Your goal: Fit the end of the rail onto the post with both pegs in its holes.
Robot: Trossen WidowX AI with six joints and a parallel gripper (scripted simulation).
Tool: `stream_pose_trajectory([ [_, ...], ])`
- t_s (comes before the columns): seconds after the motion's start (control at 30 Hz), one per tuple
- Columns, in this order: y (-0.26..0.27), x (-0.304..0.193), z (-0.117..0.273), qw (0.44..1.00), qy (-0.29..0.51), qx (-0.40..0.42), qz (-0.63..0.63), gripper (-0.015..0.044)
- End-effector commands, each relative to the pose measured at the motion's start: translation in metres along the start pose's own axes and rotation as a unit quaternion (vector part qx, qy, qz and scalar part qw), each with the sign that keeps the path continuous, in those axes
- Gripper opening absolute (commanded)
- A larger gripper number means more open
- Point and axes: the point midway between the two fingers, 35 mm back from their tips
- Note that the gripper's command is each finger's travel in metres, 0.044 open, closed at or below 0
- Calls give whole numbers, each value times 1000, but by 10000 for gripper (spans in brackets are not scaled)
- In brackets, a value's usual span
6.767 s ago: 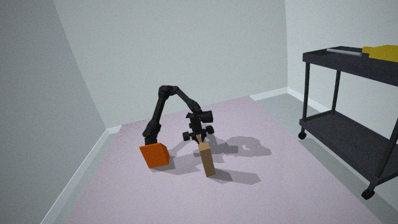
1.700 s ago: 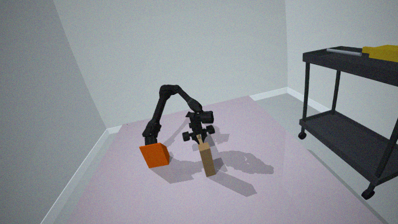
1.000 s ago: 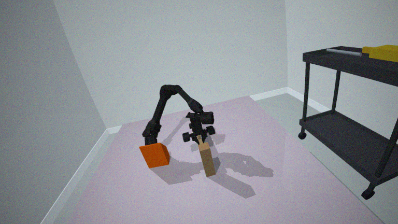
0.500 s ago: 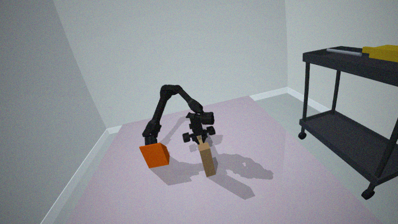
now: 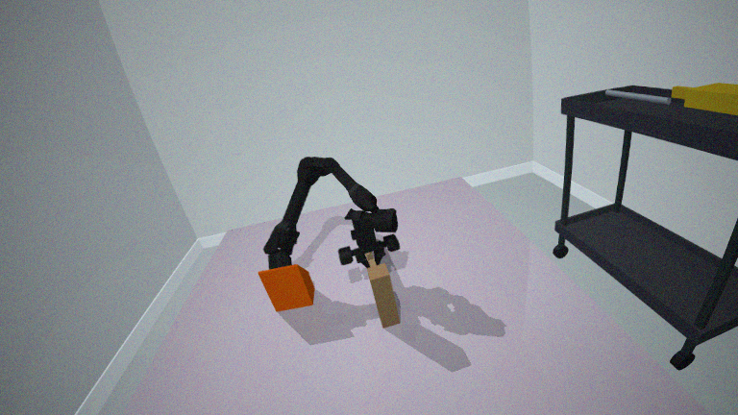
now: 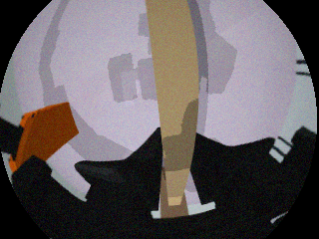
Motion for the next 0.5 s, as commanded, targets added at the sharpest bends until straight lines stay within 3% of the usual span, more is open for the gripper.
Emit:
stream_pose_trajectory([
  [0.0,-1,-3,1,1000,2,-2,0,0],
  [0.47,-2,-7,2,1000,2,-3,0,0],
])
Point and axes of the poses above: the point midway between the two fingers, 35 mm back from their tips, its own z axis back along the fingers, its own y axis across the jaws, x = y × z, and after that the axes turned 15 degrees about -z, right-handed
